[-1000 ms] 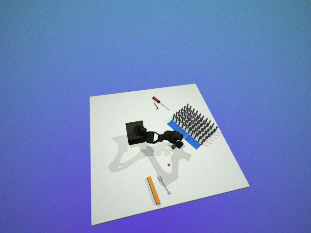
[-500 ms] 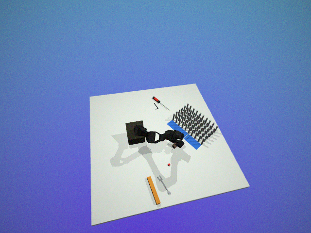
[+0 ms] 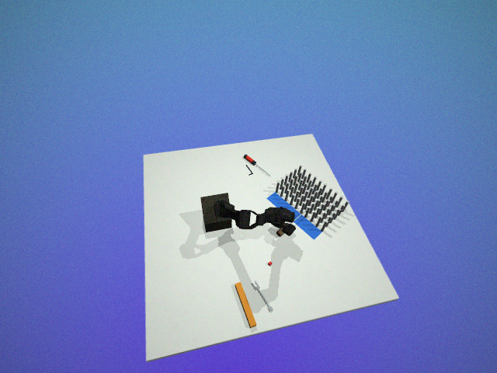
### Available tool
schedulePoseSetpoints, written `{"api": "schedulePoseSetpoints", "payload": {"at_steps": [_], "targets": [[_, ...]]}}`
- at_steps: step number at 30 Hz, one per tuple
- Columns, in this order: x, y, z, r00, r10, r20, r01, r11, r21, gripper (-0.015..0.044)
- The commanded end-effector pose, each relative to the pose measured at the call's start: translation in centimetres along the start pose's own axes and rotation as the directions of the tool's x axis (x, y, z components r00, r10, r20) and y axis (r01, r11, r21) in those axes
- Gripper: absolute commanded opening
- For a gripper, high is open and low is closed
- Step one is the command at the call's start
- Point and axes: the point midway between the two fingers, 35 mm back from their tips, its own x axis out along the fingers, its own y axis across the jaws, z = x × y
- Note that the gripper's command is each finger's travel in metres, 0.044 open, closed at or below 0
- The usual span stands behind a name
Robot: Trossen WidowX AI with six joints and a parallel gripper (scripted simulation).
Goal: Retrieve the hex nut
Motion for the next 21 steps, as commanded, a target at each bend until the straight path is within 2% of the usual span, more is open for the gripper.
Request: {"api": "schedulePoseSetpoints", "payload": {"at_steps": [1, 21], "targets": [[0.0, -0.1, 0.5, 1.000, -0.004, 0.003, 0.004, 1.000, 0.003, 0.0000], [0.4, -0.2, 1.8, 1.000, -0.004, 0.004, 0.004, 1.000, 0.004, 0.0000]]}}
